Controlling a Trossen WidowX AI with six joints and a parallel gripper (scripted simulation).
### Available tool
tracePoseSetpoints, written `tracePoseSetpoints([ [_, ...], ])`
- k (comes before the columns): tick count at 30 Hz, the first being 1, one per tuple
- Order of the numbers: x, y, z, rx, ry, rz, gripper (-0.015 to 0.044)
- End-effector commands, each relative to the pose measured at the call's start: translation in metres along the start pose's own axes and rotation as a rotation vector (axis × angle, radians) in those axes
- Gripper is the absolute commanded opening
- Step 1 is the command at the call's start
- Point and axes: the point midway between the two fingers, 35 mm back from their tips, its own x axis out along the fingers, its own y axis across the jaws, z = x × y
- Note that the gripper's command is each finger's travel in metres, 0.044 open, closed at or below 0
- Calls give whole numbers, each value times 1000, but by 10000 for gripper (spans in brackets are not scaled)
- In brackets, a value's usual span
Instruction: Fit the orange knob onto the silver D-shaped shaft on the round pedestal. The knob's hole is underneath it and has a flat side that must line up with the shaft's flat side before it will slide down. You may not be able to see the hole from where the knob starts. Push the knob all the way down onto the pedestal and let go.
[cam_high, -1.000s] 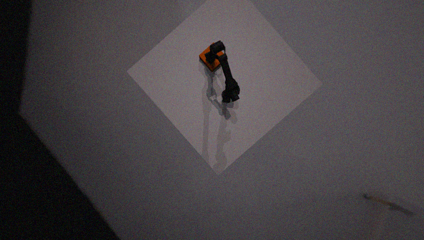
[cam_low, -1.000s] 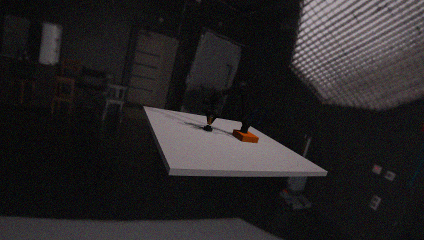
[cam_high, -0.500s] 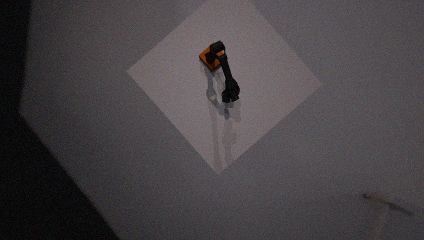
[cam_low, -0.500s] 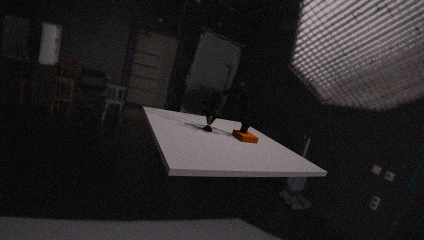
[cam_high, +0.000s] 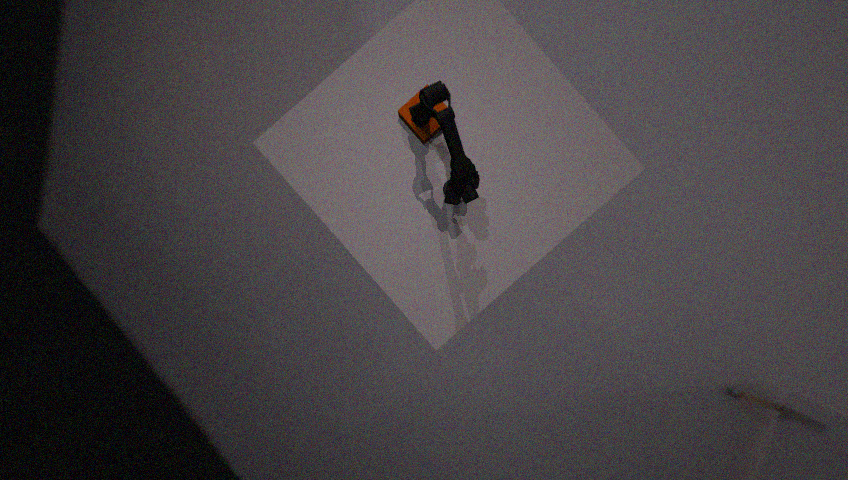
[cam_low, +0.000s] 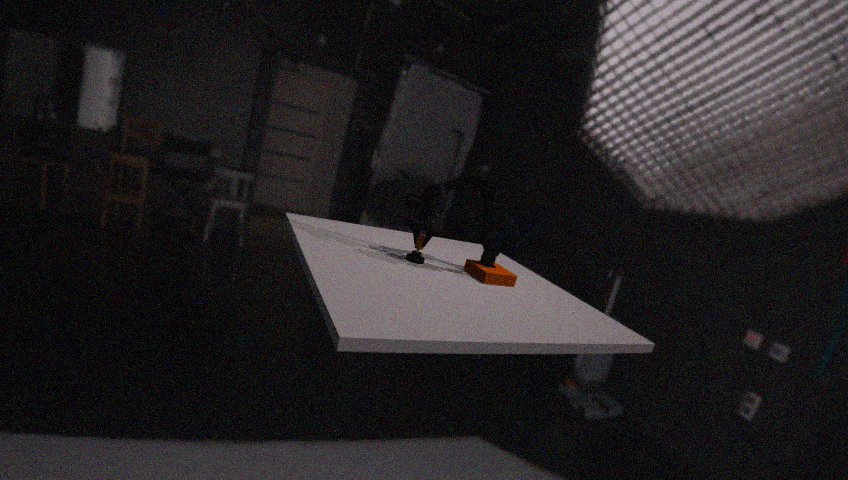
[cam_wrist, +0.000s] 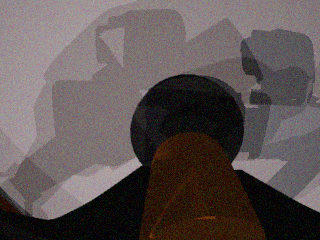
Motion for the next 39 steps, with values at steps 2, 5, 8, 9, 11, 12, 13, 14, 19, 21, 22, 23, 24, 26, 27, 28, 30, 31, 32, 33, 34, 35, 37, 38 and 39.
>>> tracePoseSetpoints([
  [2,-4,-2,2,-31,-5,-9,0],
  [5,-4,-3,3,-31,-5,-9,0],
  [8,-3,-4,4,-31,-6,-9,0],
  [9,-3,-5,4,-31,-6,-9,0],
  [11,-2,-6,5,-31,-6,-9,0],
  [12,-1,-6,5,-31,-6,-9,0],
  [13,-1,-6,5,-31,-6,-9,0],
  [14,-1,-6,5,-31,-6,-9,0],
  [19,1,-5,4,-31,-6,-9,0],
  [21,1,-5,4,-31,-6,-9,0],
  [22,1,-5,4,-31,-6,-9,0],
  [23,2,-5,4,-31,-6,-9,0],
  [24,2,-5,4,-31,-6,-9,0],
  [26,2,-5,4,-31,-6,-9,0],
  [27,2,-5,4,-31,-5,-9,0],
  [28,0,-5,4,-31,-5,-9,0],
  [30,-2,-4,3,-31,-5,-9,0],
  [31,-2,-4,3,-31,-5,-9,0],
  [32,-3,-3,3,-31,-5,-9,0],
  [33,-3,-3,2,-31,-5,-9,0],
  [34,-3,-2,2,-43,-5,-9,0],
  [35,-3,-2,2,-58,-5,-9,0],
  [37,-3,-1,1,-83,-5,-9,0],
  [38,-3,-1,1,-83,-5,-9,0],
  [39,-3,0,0,-83,-5,-9,0],
])
